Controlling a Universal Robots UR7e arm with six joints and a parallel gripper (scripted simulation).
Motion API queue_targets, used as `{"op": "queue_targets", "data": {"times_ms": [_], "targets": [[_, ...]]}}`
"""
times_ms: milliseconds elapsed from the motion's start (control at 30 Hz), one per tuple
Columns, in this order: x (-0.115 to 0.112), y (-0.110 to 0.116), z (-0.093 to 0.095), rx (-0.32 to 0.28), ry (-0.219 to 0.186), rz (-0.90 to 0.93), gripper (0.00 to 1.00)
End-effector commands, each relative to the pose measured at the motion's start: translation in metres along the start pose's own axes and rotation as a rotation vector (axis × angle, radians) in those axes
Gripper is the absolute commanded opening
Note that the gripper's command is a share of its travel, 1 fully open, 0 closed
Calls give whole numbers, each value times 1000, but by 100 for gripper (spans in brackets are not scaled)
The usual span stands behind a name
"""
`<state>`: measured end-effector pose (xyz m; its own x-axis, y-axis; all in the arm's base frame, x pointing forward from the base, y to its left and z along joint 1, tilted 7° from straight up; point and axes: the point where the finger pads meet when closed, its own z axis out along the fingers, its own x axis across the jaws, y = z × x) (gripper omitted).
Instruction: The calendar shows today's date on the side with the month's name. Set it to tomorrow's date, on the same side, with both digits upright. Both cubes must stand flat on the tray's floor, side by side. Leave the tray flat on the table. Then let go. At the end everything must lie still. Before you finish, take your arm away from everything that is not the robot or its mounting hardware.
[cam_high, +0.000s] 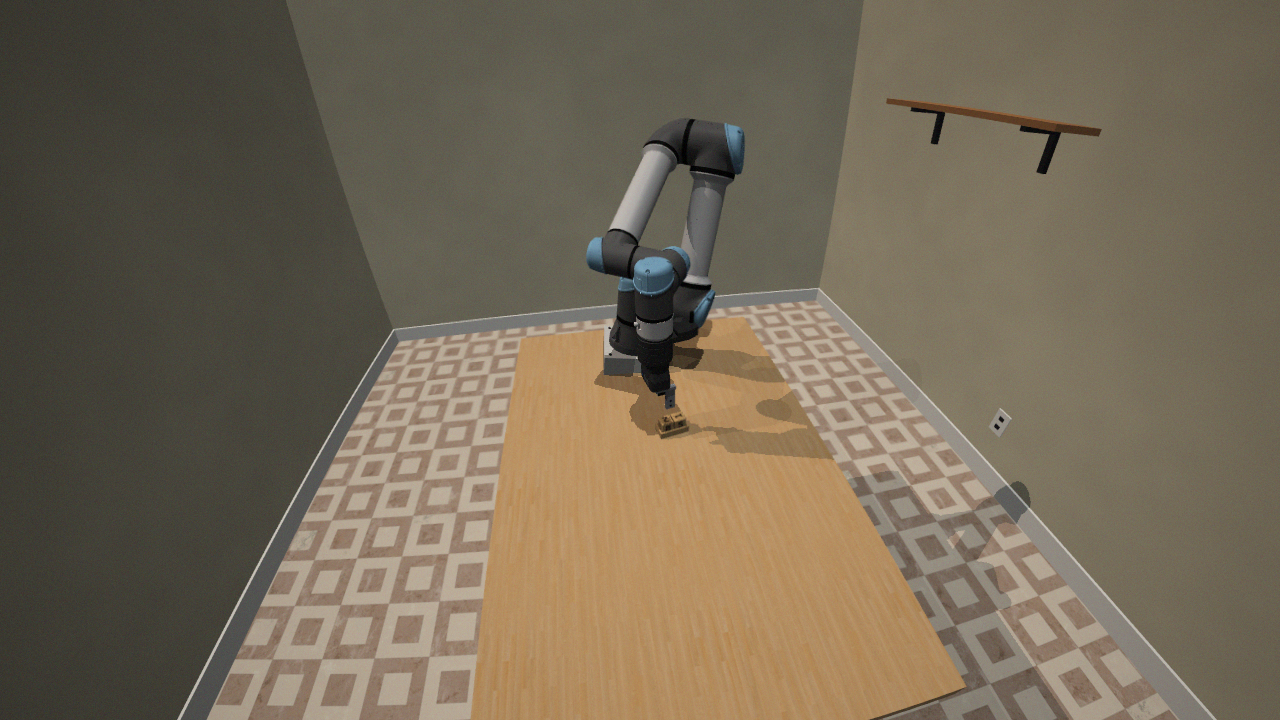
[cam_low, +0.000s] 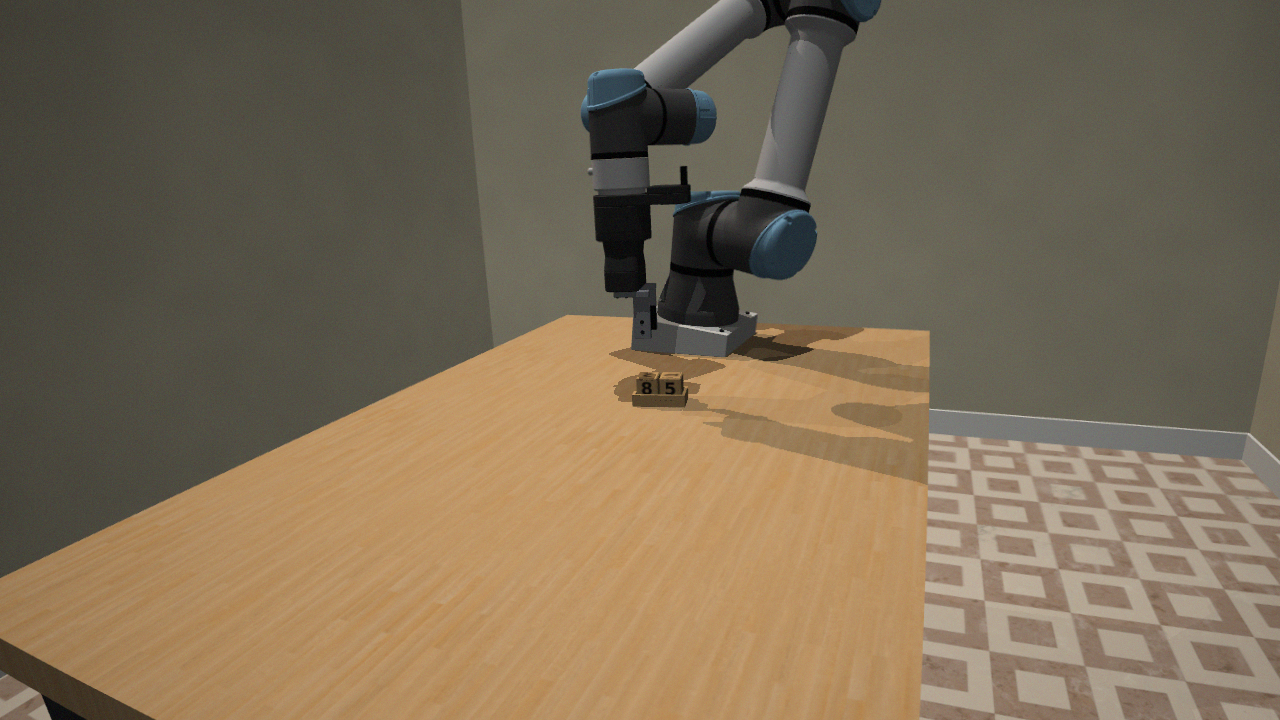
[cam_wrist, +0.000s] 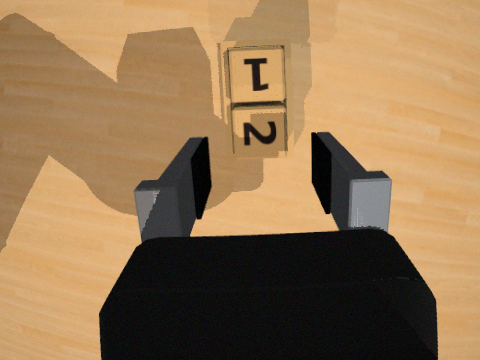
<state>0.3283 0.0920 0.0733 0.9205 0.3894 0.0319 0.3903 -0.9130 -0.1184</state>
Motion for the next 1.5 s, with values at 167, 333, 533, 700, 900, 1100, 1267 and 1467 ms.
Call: {"op": "queue_targets", "data": {"times_ms": [167, 333, 533, 700, 900, 1100, 1267, 1467], "targets": [[0, 0, 0, -1, 1, 0, 87], [0, 0, 0, -1, 1, 0, 87], [0, 0, 0, -1, 1, 0, 87], [0, 0, 2, -1, 1, 0, 87], [0, 0, 6, -1, 1, 0, 87], [0, 0, 11, -1, 1, 0, 87], [0, 0, 19, -1, 1, 0, 87], [0, 0, 28, -1, 1, 0, 87]]}}
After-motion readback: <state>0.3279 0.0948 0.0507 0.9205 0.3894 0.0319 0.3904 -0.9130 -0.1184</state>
